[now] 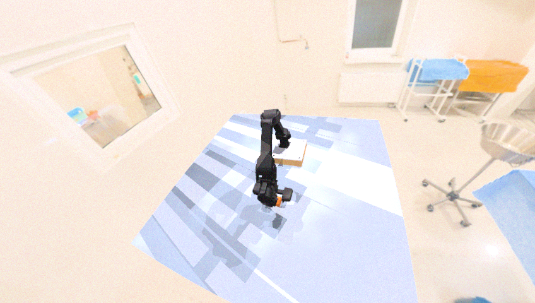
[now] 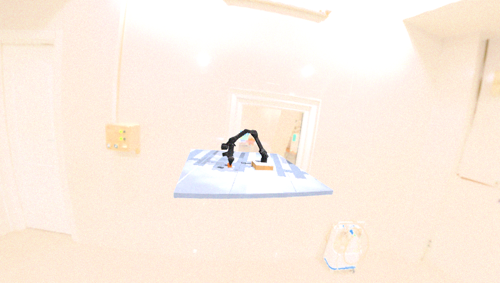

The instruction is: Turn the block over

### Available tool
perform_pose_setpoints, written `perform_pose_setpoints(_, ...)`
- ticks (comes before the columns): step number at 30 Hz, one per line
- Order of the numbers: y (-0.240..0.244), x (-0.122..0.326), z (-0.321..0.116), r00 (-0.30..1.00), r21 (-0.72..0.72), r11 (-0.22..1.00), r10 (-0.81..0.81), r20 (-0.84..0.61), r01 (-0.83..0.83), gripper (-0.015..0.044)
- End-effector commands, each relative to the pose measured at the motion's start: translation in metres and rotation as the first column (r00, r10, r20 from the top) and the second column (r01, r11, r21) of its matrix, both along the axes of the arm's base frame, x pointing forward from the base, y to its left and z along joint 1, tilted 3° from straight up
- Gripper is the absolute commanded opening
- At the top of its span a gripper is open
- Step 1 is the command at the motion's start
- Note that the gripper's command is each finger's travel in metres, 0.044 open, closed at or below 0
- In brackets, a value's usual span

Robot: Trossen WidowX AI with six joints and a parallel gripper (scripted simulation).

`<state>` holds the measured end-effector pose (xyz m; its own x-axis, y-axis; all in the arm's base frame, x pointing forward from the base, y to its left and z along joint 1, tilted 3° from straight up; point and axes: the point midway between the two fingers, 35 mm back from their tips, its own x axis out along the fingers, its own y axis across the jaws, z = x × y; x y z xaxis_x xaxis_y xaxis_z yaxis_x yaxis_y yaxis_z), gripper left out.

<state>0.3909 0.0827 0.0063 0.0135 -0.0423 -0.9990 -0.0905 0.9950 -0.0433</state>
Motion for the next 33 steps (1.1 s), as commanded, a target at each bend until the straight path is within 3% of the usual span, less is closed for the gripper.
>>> perform_pose_setpoints(1, -0.0002, -0.0014, -0.0063, 1.0, 0.002, 1.0, 0.004, -0.004, -0.004, 0.044)
perform_pose_setpoints(5, -0.0004, -0.0016, -0.0103, 1.0, 0.002, 1.0, 0.004, -0.004, -0.004, 0.044)
perform_pose_setpoints(10, -0.0004, -0.0016, -0.0103, 1.0, 0.002, 1.0, 0.004, -0.004, -0.004, 0.0309)
perform_pose_setpoints(32, -0.0004, -0.0016, -0.0103, 1.0, 0.002, 1.0, 0.004, -0.004, -0.004, 0.0162)
perform_pose_setpoints(33, -0.0003, -0.0015, -0.0091, 1.0, 0.002, 1.0, 0.004, -0.004, -0.004, 0.0136)
